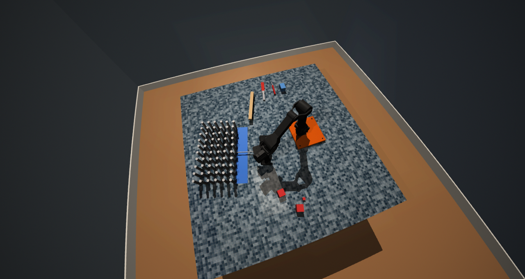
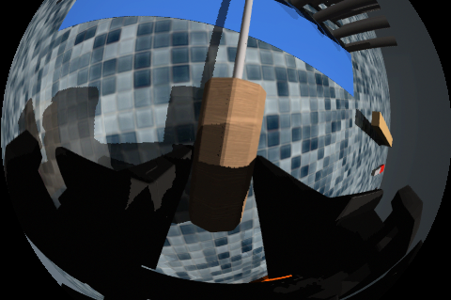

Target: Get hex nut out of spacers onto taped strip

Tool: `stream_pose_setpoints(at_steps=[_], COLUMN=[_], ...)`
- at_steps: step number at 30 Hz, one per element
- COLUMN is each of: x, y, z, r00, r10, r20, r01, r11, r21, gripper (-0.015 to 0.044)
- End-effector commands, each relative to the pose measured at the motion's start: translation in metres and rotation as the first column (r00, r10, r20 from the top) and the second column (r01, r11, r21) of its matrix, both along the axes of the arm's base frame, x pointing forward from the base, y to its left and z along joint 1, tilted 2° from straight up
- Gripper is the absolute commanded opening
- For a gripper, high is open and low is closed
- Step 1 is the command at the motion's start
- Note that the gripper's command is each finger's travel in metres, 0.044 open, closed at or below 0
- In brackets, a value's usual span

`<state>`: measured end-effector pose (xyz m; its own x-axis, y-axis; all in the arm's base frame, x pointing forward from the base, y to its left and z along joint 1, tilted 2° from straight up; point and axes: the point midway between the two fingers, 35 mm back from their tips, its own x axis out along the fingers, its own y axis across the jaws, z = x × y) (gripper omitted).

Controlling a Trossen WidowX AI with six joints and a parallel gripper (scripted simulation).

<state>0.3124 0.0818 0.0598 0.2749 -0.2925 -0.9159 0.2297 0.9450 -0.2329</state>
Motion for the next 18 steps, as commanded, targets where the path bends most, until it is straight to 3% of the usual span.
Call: stream_pose_setpoints(at_steps=[1, 18], x=[-0.004, -0.016], y=[0.000, 0.003], z=[0.000, -0.001], r00=[1.000, 1.000], r10=[-0.005, -0.005], r20=[0.005, 0.004], r01=[0.005, 0.005], r11=[1.000, 1.000], r21=[-0.005, -0.005], gripper=[0.0000, 0.0000])
